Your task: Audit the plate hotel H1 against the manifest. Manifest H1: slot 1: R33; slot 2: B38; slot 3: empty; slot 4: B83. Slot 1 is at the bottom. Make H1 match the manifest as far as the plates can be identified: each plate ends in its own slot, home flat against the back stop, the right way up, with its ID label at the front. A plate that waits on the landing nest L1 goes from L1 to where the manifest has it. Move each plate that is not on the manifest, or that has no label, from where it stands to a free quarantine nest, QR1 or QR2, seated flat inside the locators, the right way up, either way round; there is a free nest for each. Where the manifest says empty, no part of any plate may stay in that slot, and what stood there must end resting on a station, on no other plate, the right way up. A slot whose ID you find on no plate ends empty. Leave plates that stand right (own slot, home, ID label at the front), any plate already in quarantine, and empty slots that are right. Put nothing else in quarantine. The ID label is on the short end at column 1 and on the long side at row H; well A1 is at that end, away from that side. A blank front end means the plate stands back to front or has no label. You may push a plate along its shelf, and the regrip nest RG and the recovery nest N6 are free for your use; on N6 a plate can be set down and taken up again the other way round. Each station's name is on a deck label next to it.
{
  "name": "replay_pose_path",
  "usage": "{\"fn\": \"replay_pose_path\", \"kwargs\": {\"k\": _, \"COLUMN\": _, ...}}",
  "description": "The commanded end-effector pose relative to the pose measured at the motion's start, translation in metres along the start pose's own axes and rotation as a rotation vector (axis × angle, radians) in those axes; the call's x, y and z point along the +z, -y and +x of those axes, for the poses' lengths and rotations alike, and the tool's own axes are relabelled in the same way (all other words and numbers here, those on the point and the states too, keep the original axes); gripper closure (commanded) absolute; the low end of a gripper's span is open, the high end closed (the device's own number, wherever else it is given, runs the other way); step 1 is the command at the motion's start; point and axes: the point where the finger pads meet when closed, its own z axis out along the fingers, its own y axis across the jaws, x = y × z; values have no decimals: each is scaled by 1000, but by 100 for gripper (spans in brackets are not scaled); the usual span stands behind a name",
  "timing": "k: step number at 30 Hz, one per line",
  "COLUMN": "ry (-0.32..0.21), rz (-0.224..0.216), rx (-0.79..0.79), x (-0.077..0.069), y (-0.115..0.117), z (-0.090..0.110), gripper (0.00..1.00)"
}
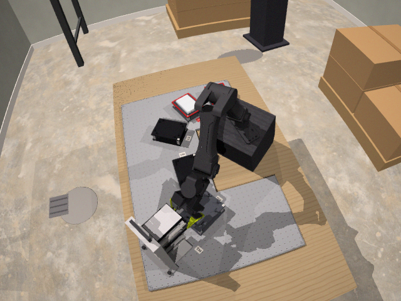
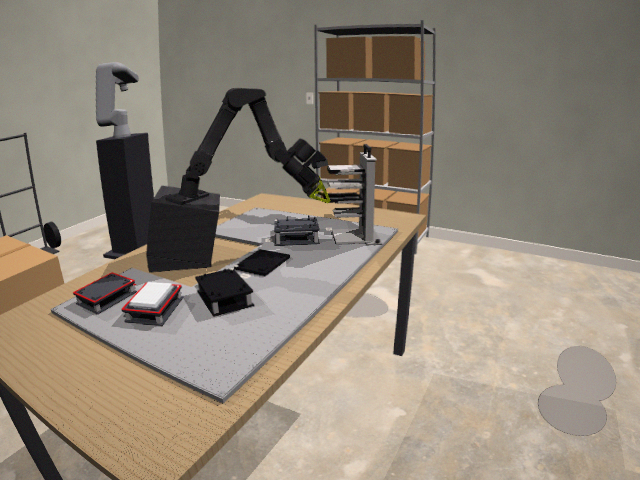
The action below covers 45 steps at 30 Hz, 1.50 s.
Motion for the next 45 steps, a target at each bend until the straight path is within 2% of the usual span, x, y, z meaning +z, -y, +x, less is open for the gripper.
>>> {"fn": "replay_pose_path", "kwargs": {"k": 1, "ry": 17, "rz": -3, "rx": 3, "x": -10, "y": -3, "z": -1, "gripper": 14}}
{"fn": "replay_pose_path", "kwargs": {"k": 4, "ry": 2, "rz": 1, "rx": -1, "x": -11, "y": -2, "z": 3, "gripper": 14}}
{"fn": "replay_pose_path", "kwargs": {"k": 7, "ry": 17, "rz": -3, "rx": 3, "x": -13, "y": -3, "z": 2, "gripper": 14}}
{"fn": "replay_pose_path", "kwargs": {"k": 20, "ry": 16, "rz": -3, "rx": 3, "x": -24, "y": -3, "z": 13, "gripper": 14}}
{"fn": "replay_pose_path", "kwargs": {"k": 21, "ry": 2, "rz": 3, "rx": 0, "x": -24, "y": -1, "z": 18, "gripper": 14}}
{"fn": "replay_pose_path", "kwargs": {"k": 23, "ry": 15, "rz": -3, "rx": 3, "x": -27, "y": -3, "z": 16, "gripper": 14}}
{"fn": "replay_pose_path", "kwargs": {"k": 37, "ry": 16, "rz": -3, "rx": 4, "x": -38, "y": -3, "z": 28, "gripper": 14}}
{"fn": "replay_pose_path", "kwargs": {"k": 38, "ry": 3, "rz": 2, "rx": 0, "x": -39, "y": -1, "z": 32, "gripper": 14}}
{"fn": "replay_pose_path", "kwargs": {"k": 45, "ry": 16, "rz": -3, "rx": 4, "x": -46, "y": -3, "z": 35, "gripper": 14}}
